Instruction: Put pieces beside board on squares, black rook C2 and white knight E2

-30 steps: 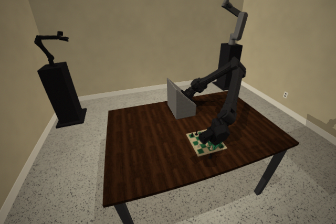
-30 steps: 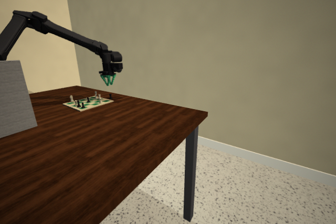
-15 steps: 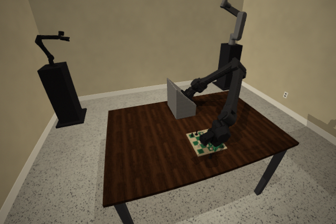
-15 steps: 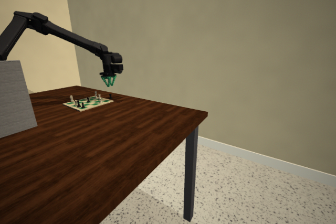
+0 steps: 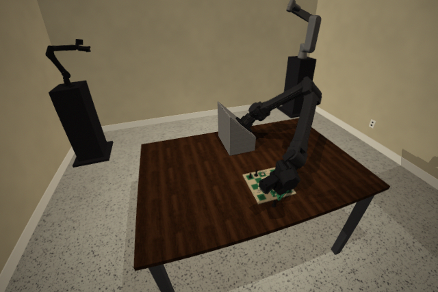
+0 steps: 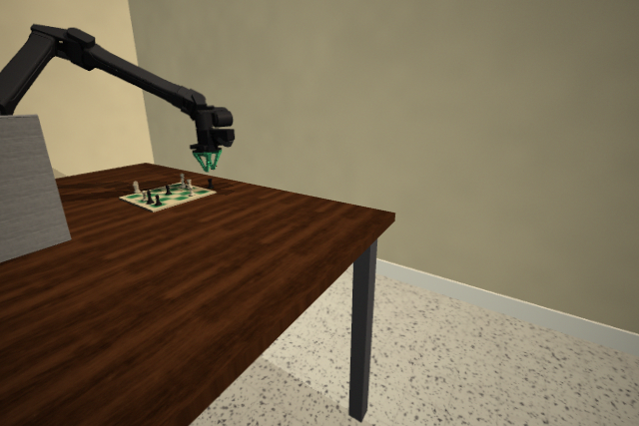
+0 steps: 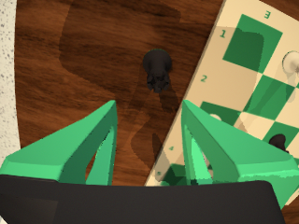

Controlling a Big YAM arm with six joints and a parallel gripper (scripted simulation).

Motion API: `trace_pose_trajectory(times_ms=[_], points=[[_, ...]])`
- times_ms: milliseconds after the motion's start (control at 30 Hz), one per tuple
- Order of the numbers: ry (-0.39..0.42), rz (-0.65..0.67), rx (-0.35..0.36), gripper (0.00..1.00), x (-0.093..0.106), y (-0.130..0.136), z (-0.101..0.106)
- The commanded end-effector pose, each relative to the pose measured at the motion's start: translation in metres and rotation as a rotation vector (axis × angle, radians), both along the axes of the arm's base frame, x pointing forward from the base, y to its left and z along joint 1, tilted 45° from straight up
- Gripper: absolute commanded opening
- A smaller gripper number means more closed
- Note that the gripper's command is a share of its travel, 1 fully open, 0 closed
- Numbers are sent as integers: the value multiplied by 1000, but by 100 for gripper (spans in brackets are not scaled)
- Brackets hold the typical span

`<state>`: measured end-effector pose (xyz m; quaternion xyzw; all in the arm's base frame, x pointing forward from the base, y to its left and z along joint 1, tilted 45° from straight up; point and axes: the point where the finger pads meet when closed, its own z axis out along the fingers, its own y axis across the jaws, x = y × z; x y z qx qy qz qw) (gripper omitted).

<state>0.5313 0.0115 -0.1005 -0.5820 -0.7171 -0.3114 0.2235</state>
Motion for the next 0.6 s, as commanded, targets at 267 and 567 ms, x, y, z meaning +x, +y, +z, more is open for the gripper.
trace_pose_trajectory(times_ms=[267, 567], points=[[20, 0, 5, 37, -4, 17, -17], [20, 0, 5, 37, -4, 19, -20]])
